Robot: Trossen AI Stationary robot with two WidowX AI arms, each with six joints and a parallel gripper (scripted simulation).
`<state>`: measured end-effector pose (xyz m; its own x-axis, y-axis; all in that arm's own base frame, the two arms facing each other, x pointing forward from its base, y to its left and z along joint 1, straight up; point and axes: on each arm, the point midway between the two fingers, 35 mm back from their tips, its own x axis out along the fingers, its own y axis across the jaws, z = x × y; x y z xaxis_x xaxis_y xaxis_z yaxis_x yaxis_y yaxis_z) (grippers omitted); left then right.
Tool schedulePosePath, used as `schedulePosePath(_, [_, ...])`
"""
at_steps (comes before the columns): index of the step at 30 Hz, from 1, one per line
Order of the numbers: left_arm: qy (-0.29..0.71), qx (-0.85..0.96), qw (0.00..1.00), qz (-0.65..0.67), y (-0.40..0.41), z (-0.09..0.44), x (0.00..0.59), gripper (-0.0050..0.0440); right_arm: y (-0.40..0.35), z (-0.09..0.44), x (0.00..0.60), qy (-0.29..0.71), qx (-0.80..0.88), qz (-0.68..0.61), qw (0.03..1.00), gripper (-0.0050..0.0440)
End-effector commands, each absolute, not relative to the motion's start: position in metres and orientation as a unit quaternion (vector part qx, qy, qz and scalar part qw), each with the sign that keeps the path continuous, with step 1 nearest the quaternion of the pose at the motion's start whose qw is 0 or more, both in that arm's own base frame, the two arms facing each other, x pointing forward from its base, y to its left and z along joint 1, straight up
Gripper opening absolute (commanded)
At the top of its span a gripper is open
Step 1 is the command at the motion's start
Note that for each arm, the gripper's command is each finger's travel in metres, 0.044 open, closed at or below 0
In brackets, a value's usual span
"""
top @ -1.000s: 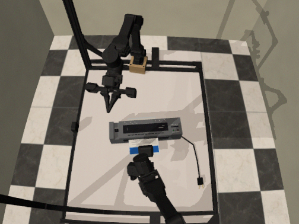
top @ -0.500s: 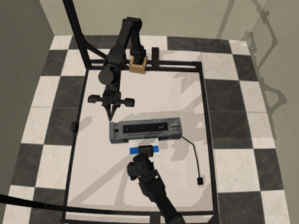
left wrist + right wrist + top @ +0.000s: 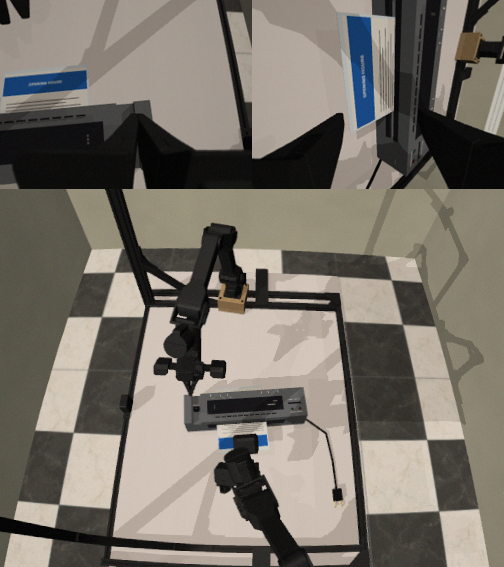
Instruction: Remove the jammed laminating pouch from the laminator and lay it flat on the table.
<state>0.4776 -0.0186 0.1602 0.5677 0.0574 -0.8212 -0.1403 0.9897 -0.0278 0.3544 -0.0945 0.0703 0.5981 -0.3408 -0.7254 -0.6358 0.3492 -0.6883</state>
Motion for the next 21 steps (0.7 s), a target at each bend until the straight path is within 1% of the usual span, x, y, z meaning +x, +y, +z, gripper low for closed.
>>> schedulePosePath(1, [0.501, -0.045, 0.862, 0.062, -0.022, 0.130, 0.468, -0.0050, -0.095, 0.079, 0.358, 0.427, -0.563, 0.098, 0.701, 0.0266])
schedulePosePath(5, [0.501, -0.045, 0.862, 0.062, -0.022, 0.130, 0.468, -0.0050, -0.095, 0.079, 0.358, 0.427, -0.563, 0.098, 0.701, 0.0266])
schedulePosePath(6, [0.475, -0.047, 0.877, 0.057, -0.021, 0.154, 0.472, -0.0050, -0.095, 0.079, 0.358, 0.427, -0.563, 0.098, 0.701, 0.0266])
schedulePosePath(16, [0.523, -0.045, 0.849, 0.065, -0.023, 0.116, 0.461, -0.0050, -0.095, 0.079, 0.358, 0.427, -0.563, 0.098, 0.701, 0.0266])
schedulePosePath(21, [0.523, -0.045, 0.849, 0.065, -0.023, 0.116, 0.461, -0.0050, -0.095, 0.079, 0.358, 0.427, -0.563, 0.098, 0.701, 0.0266])
